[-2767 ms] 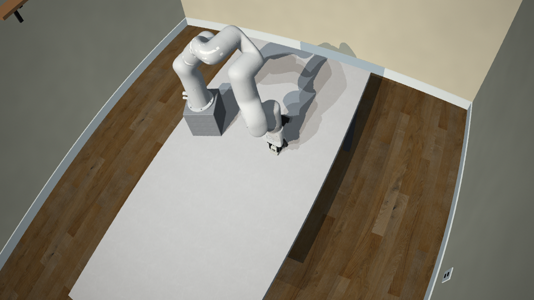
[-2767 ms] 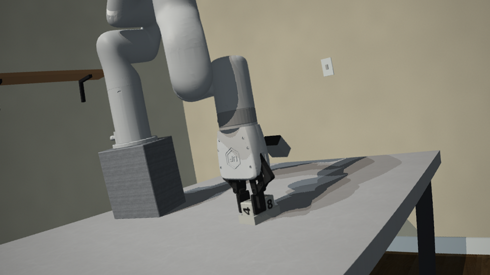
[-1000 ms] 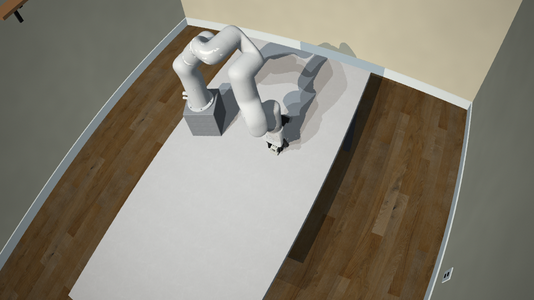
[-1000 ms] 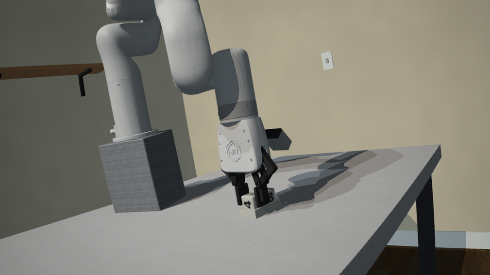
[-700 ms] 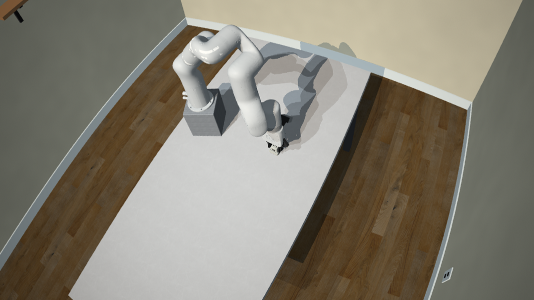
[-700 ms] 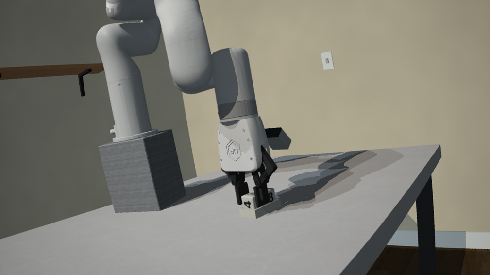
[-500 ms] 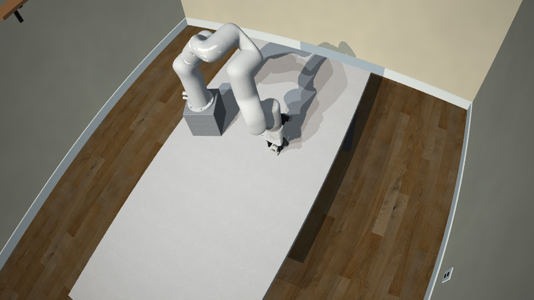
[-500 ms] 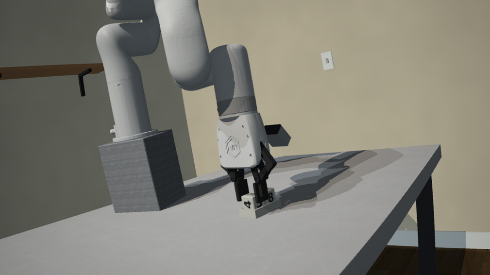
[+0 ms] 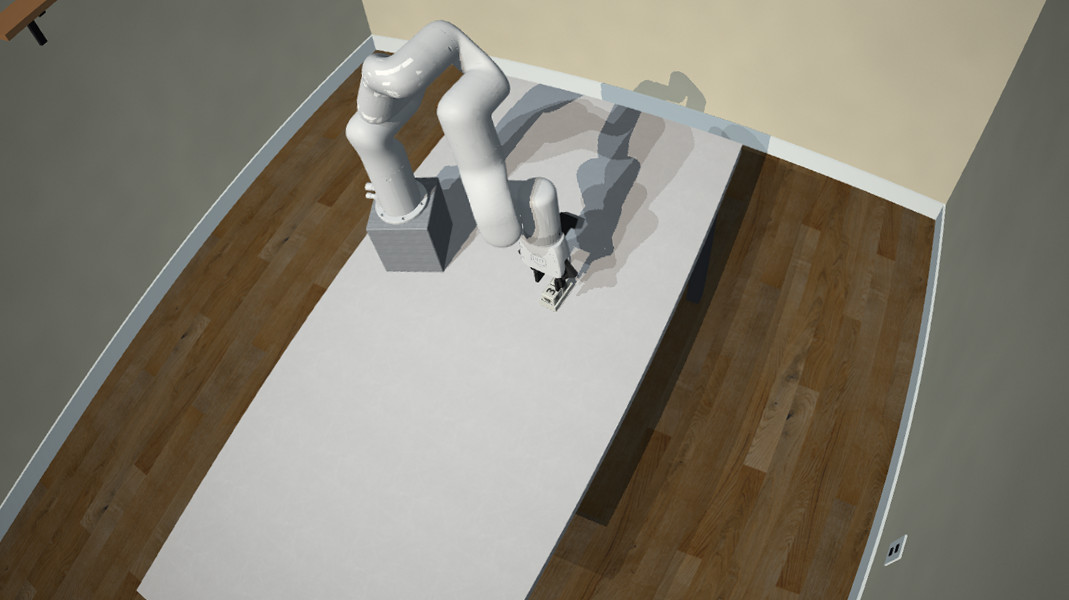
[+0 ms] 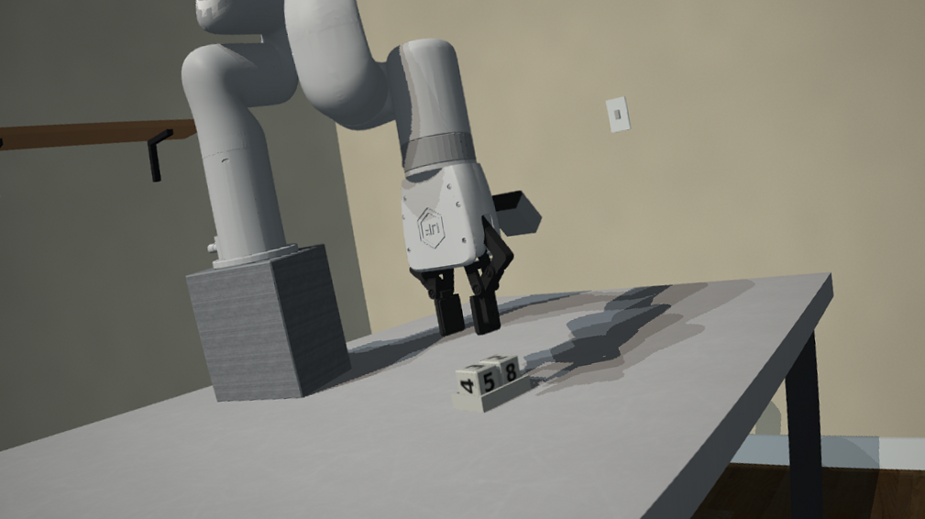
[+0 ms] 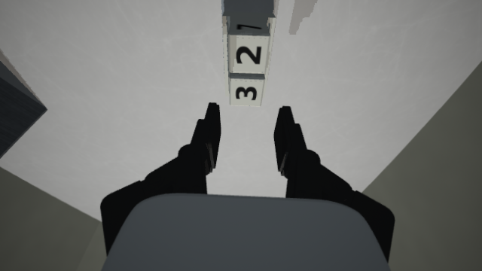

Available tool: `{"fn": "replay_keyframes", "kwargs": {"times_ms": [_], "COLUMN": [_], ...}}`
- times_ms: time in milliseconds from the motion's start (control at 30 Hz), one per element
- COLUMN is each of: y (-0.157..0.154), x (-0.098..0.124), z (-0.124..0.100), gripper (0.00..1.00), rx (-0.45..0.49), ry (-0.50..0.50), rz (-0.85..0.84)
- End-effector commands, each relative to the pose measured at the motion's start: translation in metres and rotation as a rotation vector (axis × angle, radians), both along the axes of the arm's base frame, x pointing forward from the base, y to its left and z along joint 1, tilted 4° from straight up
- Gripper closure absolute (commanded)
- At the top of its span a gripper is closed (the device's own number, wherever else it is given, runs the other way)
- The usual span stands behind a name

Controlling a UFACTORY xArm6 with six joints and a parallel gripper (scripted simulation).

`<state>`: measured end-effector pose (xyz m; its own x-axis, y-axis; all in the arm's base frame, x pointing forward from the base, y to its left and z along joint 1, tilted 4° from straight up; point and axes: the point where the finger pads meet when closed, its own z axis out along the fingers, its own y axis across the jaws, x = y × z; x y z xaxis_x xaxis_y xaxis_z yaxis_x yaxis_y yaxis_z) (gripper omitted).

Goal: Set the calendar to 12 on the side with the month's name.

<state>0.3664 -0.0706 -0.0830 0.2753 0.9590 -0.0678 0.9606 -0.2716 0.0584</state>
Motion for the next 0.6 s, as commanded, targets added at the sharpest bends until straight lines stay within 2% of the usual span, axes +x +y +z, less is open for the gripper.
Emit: {"fn": "replay_keyframes", "kwargs": {"times_ms": [0,233,267,567], "y": [0.001,0.001,0.001,0.001], "x": [0.0,0.0,0.0,0.0], "z": [0.022,0.033,0.033,0.033], "gripper": [0.51,0.51,0.0,0.0], "rx": [0.021,0.021,0.021,0.021], "ry": [0.025,0.025,0.025,0.025], "rz": [0.0,0.0,0.0,0.0]}}
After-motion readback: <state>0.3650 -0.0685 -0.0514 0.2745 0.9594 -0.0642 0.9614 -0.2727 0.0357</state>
